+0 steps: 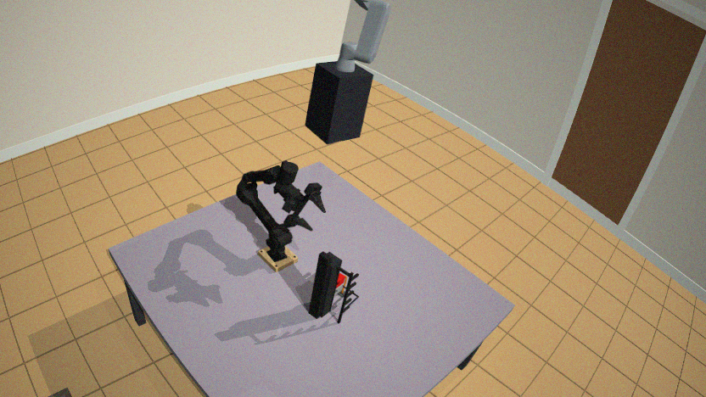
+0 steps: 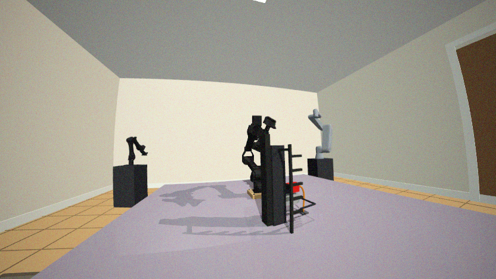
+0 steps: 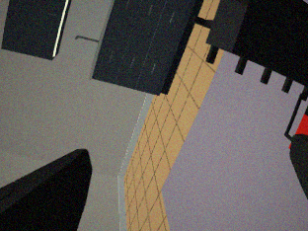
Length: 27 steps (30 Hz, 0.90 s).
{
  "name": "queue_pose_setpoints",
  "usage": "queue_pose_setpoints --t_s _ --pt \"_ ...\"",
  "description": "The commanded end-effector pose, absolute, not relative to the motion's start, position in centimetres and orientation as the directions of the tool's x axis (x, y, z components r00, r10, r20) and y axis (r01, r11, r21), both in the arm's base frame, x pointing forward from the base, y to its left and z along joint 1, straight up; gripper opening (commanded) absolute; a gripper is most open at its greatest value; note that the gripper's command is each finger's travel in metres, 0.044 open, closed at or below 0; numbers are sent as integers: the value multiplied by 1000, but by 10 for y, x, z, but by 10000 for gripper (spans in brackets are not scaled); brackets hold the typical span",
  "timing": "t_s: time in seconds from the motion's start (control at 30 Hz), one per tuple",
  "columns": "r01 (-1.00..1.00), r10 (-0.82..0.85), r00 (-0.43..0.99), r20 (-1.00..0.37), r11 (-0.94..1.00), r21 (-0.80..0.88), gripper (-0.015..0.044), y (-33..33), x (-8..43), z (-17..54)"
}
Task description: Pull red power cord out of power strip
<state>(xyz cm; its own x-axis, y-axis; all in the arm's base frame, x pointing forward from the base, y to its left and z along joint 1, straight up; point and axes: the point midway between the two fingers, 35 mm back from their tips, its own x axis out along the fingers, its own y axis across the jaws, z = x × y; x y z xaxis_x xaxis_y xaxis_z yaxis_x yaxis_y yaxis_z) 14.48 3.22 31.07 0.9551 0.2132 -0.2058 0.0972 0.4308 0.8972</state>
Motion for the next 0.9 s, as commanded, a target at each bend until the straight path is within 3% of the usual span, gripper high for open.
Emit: queue_pose_setpoints --t_s 0.0,0.13,0.27,0.47,0.63,0.7,0.87 --pt "97 214 954 -209 437 894 374 32 145 311" --pt "92 234 933 -274 581 809 269 38 156 308" --pt "19 268 876 -401 811 585 164 51 177 300" --pt "-244 300 757 -581 954 175 160 75 208 281" --pt "-536 297 620 -726 836 -116 160 99 229 258" --pt "-680 345 560 -753 711 -179 160 124 235 250" --pt "-865 236 394 -888 423 -271 160 128 255 217"
